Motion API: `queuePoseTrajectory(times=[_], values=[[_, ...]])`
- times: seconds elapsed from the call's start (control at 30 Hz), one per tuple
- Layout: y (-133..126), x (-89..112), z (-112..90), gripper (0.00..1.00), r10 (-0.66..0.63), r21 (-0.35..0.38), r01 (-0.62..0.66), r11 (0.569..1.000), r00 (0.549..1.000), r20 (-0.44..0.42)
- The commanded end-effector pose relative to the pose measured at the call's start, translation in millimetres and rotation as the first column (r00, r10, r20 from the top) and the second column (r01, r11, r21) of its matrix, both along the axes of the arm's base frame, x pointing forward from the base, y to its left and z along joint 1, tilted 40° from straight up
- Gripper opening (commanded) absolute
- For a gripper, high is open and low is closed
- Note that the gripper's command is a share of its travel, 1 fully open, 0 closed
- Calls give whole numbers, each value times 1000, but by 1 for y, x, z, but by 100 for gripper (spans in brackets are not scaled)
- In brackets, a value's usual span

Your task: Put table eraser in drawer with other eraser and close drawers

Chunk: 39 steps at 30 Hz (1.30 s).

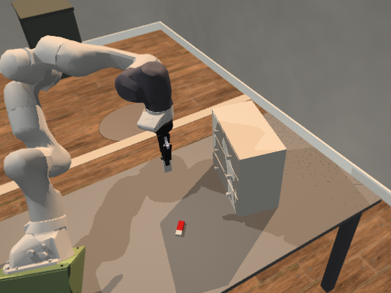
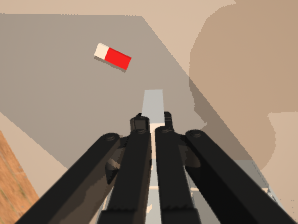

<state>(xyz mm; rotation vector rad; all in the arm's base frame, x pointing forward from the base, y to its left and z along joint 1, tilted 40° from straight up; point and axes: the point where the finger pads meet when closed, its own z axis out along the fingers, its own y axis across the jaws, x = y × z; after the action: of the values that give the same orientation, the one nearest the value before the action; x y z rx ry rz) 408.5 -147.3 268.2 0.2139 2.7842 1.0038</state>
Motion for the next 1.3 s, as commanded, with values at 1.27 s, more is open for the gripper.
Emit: queuePoseTrajectory(times=[1.27], values=[[-2, 19, -15, 0, -159, -2, 160, 987, 983, 87]])
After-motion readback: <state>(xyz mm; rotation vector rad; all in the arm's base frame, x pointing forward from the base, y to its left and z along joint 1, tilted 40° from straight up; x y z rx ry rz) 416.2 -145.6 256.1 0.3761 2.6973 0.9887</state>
